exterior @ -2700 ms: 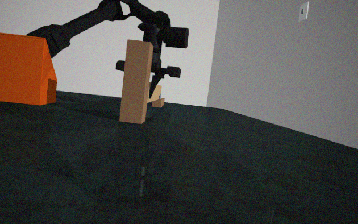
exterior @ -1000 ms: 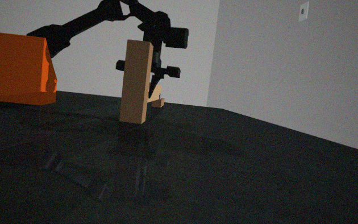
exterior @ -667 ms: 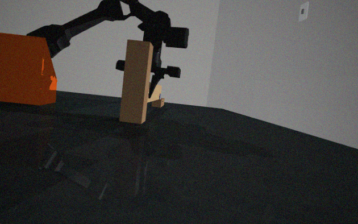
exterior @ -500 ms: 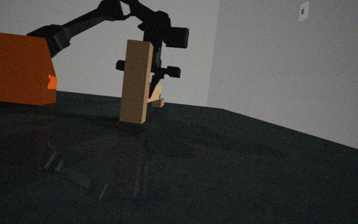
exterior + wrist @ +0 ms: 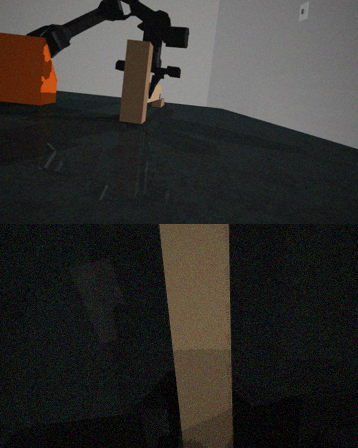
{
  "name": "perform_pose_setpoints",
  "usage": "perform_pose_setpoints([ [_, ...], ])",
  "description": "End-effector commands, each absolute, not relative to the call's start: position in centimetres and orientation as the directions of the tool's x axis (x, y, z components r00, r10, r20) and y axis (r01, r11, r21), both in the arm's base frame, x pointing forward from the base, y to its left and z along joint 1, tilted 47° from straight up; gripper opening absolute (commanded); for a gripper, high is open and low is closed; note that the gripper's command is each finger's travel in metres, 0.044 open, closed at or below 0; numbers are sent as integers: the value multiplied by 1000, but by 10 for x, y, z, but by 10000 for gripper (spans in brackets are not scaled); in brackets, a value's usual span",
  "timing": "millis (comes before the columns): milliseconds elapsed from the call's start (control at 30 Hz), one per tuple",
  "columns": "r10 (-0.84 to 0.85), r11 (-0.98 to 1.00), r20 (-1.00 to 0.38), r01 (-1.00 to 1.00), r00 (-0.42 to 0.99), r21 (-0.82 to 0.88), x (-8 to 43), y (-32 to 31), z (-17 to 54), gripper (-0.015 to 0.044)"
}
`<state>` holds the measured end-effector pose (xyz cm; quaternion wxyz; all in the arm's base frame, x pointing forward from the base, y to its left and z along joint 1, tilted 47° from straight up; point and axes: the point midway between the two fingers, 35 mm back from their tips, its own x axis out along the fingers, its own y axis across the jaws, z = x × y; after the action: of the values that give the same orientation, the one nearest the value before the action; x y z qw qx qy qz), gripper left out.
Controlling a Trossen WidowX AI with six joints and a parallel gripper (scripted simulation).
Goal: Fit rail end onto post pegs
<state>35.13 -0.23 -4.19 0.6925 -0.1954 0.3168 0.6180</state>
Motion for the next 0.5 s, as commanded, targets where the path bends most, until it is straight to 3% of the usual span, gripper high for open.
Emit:
perform_pose_setpoints([
  [0,728,163,-684,-980,43,113,353,-6,-44,0],
  [467,728,163,-684,-980,43,113,352,-9,-47,0],
])
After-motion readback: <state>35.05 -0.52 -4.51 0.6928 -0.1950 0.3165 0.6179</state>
